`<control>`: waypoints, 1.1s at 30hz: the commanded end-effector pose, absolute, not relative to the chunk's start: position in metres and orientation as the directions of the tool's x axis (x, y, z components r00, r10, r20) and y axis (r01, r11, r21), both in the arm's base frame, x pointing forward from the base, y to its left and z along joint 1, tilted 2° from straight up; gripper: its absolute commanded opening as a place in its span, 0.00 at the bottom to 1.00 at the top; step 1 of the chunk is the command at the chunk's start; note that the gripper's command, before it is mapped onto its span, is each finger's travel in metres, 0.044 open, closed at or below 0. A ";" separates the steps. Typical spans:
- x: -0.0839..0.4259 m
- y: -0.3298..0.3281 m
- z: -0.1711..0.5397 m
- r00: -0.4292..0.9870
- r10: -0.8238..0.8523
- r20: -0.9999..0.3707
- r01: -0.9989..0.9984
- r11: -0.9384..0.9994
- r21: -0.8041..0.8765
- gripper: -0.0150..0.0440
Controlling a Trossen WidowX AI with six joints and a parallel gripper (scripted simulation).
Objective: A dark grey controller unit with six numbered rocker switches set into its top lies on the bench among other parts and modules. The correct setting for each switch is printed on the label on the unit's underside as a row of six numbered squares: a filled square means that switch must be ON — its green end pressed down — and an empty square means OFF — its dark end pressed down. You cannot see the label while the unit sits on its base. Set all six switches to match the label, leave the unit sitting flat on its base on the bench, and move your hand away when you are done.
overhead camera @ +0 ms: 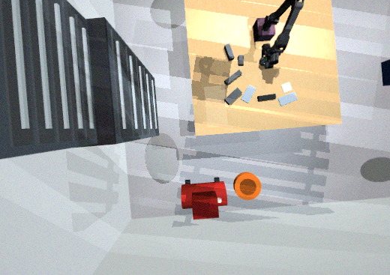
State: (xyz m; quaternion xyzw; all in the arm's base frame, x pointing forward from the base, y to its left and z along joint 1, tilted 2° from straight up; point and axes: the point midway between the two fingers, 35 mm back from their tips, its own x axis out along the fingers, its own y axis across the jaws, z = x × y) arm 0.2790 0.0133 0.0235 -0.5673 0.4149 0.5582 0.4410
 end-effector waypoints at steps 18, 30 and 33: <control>0.280 0.008 0.009 0.026 0.030 -0.999 -0.961 -0.275 -0.033 0.83; 0.281 0.004 0.000 0.026 0.029 -0.999 -0.961 -0.275 -0.033 0.83; 0.282 0.003 -0.002 0.026 0.029 -0.999 -0.961 -0.275 -0.033 0.83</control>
